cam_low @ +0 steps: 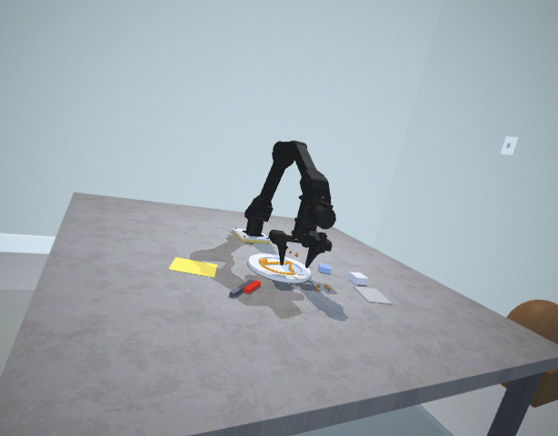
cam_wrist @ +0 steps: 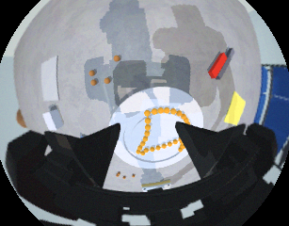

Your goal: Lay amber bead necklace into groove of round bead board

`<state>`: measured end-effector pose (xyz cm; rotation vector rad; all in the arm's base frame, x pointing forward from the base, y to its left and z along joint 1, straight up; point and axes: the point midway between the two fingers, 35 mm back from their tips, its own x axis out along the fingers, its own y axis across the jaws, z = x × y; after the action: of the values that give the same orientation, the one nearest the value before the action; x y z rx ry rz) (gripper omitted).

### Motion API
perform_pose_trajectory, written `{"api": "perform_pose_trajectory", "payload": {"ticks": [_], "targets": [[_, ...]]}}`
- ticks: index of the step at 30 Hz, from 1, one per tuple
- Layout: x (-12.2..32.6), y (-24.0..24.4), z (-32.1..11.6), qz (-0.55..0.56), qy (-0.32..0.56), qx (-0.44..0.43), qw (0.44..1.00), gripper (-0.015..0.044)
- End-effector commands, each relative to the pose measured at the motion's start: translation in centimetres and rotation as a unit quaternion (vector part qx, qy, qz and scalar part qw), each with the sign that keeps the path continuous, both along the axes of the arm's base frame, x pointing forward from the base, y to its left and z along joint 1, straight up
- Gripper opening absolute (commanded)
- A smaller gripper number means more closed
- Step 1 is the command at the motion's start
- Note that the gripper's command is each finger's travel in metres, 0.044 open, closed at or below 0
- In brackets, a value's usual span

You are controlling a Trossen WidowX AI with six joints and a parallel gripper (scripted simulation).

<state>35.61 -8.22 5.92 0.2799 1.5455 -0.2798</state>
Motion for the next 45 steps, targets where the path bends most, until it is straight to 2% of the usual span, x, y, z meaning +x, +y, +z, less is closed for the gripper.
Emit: {"api": "perform_pose_trajectory", "payload": {"ticks": [1,5,37,42,45], "targets": [[-0.2,0.0,2.1,0.024,-0.012,-0.004,1.000,0.0230],[-0.2,0.0,2.0,0.024,-0.012,-0.004,1.000,0.0125],[-0.1,0.0,-1.9,0.024,-0.012,-0.004,1.000,0.0120],[-0.1,0.0,-1.6,0.022,-0.012,-0.003,1.000,0.0000],[-0.1,0.0,-1.6,0.022,-0.012,-0.003,1.000,0.0000]]}}
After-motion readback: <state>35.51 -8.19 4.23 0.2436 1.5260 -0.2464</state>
